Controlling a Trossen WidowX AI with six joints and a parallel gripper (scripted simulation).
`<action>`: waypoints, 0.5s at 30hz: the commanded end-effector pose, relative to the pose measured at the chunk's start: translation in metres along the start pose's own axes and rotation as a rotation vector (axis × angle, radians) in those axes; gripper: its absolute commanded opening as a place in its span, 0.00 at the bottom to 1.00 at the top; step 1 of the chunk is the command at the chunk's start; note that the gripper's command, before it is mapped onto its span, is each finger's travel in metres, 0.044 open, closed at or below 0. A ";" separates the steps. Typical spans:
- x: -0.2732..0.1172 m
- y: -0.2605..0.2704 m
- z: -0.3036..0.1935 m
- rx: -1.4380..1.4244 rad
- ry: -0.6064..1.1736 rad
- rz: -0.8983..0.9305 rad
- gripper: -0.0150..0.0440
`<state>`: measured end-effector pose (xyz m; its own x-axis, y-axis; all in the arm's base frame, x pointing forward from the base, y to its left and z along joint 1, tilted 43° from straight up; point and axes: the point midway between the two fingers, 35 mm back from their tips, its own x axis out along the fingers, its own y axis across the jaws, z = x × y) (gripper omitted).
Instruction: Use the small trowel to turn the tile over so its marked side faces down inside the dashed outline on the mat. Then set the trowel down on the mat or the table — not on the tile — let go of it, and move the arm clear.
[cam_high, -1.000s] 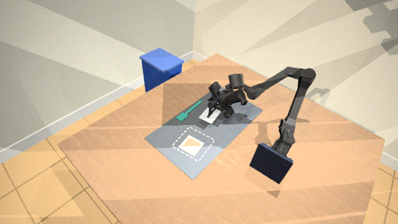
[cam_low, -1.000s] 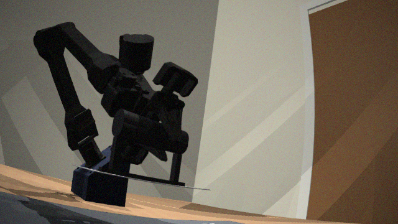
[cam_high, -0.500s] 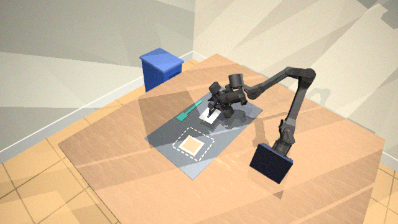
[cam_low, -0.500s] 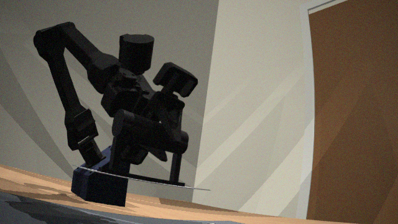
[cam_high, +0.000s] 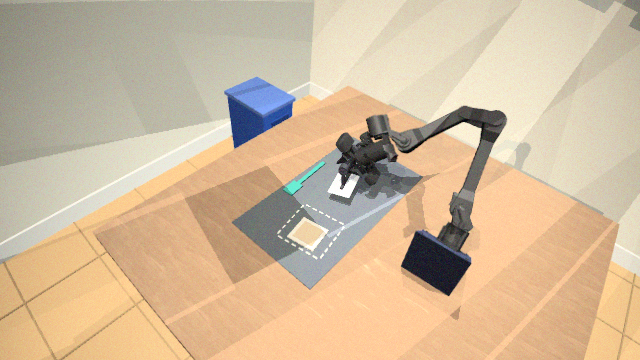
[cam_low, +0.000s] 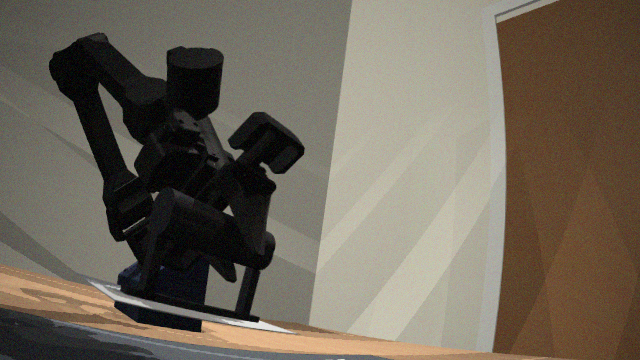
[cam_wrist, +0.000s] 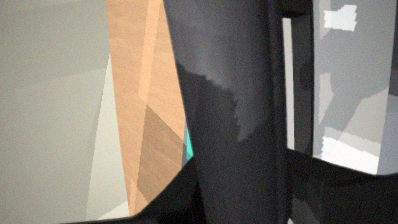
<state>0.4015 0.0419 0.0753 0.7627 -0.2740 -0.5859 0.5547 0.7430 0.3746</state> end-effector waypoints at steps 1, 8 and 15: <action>0.004 -0.002 0.020 -0.054 0.026 -0.009 0.25; 0.010 -0.013 0.042 -0.166 0.126 -0.037 0.25; 0.010 -0.030 0.068 -0.277 0.249 -0.042 0.25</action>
<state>0.4144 -0.0146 0.0964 0.6364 -0.2102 -0.7421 0.4872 0.8555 0.1754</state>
